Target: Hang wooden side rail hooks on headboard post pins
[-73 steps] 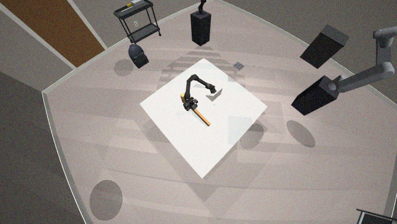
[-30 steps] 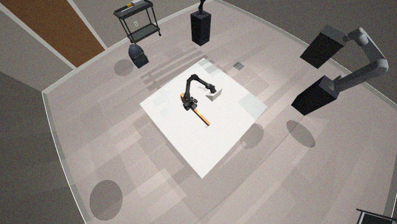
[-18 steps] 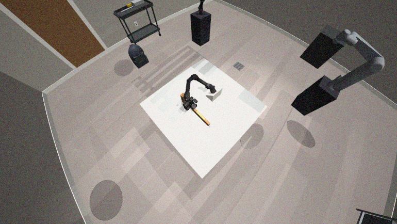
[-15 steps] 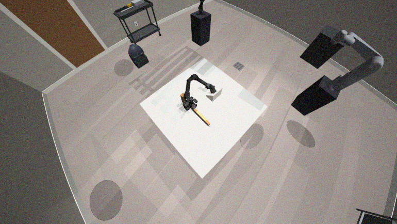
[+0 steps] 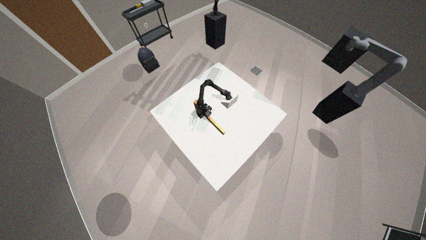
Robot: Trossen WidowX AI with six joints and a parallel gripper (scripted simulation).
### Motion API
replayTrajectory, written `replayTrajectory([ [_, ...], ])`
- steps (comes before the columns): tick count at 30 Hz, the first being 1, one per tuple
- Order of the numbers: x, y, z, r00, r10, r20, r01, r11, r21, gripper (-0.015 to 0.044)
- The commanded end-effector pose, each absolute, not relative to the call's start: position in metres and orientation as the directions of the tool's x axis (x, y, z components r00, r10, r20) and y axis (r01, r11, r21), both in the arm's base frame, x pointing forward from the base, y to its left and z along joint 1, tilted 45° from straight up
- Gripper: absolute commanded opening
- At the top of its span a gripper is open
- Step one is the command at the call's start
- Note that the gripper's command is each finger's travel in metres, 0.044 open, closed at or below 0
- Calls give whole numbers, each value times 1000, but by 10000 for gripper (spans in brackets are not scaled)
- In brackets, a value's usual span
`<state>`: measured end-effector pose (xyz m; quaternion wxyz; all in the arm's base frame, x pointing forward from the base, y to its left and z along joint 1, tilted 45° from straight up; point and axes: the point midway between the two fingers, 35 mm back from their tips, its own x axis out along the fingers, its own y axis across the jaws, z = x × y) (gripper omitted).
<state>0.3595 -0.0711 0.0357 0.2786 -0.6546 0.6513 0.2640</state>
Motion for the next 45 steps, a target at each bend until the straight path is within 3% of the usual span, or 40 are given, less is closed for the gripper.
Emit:
replayTrajectory([
  [1,361,-69,38,19,-706,-708,-1000,-5,-22,0],
  [45,360,-73,41,19,-706,-707,-1000,-5,-22,0],
])
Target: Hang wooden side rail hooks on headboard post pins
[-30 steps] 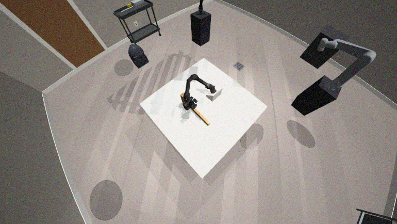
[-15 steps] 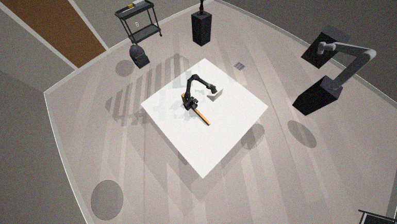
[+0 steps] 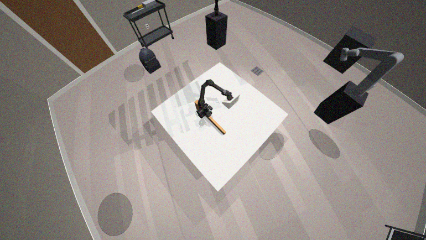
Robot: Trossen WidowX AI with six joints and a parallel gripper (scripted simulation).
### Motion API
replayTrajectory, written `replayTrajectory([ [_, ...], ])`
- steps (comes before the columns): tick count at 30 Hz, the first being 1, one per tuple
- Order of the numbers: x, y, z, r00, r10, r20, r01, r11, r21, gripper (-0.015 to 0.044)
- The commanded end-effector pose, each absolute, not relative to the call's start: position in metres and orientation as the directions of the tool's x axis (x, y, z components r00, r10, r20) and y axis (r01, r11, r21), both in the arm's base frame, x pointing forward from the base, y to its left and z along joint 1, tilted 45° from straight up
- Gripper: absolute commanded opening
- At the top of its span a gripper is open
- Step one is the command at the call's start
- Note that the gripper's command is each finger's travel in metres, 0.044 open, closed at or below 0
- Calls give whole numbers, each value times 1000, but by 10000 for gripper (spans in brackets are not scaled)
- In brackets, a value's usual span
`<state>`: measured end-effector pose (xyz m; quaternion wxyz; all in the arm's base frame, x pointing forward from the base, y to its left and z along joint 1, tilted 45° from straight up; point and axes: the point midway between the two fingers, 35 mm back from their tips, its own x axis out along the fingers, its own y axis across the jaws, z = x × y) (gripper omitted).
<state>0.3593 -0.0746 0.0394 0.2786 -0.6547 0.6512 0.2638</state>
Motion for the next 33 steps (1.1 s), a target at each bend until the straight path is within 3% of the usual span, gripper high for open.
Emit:
replayTrajectory([
  [1,360,-73,41,19,-706,-707,-1000,-5,-22,0],
  [33,360,-75,44,19,-707,-707,-1000,-5,-22,0],
])
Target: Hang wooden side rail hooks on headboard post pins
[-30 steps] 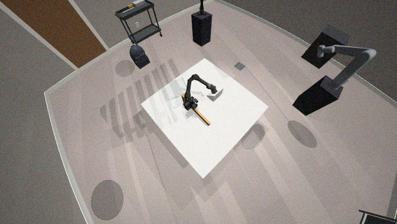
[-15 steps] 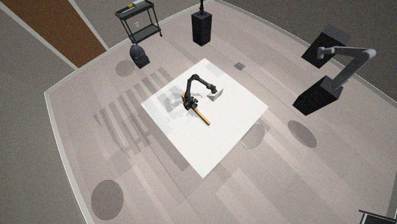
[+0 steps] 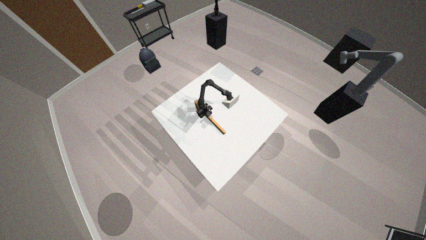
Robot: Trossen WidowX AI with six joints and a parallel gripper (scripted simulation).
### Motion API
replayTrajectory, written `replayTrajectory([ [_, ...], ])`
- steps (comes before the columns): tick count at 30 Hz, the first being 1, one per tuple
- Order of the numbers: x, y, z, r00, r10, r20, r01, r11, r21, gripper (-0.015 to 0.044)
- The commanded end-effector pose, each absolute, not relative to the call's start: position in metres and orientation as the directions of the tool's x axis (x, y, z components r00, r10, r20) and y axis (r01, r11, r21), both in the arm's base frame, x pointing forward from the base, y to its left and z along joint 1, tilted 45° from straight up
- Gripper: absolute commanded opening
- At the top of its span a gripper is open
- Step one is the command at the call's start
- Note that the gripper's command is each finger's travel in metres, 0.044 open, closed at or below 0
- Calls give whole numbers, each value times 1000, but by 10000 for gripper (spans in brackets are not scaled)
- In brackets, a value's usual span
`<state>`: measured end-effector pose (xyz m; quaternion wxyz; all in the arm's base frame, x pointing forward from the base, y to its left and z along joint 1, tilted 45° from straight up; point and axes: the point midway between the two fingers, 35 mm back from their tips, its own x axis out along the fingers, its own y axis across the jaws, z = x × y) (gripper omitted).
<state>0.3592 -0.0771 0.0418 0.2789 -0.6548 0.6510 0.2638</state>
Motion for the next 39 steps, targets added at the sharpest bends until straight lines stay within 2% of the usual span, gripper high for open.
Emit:
replayTrajectory([
  [1,360,-75,44,19,-707,-707,-1000,-5,-22,0],
  [39,361,-79,46,19,-707,-707,-1000,-5,-22,0],
])
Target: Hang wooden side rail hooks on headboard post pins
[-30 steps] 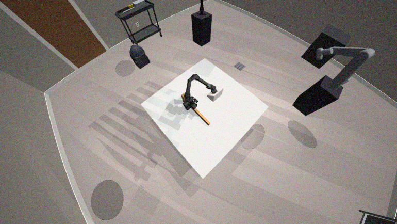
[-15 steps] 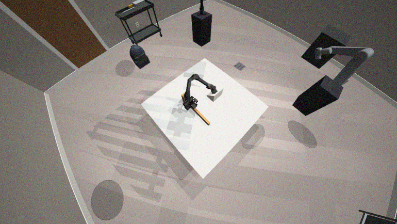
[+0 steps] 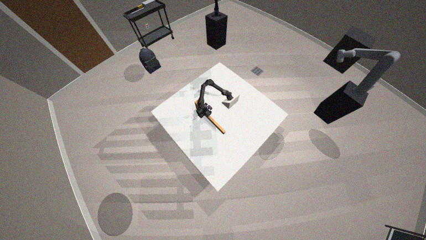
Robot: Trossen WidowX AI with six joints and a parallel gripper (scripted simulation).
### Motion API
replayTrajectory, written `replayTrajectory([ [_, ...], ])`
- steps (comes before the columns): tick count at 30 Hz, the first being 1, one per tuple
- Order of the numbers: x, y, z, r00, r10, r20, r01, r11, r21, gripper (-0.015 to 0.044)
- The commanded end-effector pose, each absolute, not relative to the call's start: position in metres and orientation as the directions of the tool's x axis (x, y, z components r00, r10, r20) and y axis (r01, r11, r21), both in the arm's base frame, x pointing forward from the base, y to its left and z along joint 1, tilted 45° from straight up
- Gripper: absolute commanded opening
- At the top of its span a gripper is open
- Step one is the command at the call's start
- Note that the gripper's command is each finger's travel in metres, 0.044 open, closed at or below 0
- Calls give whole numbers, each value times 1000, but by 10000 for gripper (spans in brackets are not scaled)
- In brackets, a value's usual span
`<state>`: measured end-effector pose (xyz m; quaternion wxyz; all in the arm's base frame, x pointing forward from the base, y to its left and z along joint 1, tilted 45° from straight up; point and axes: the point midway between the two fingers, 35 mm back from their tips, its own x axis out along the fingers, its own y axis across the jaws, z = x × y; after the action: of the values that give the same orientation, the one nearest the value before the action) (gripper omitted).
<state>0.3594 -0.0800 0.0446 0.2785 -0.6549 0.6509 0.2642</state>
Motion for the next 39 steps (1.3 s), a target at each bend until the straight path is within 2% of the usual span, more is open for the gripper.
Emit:
replayTrajectory([
  [1,360,-79,46,19,-707,-707,-1000,-5,-22,0],
  [39,360,-82,49,19,-707,-707,-1000,-5,-22,0],
])
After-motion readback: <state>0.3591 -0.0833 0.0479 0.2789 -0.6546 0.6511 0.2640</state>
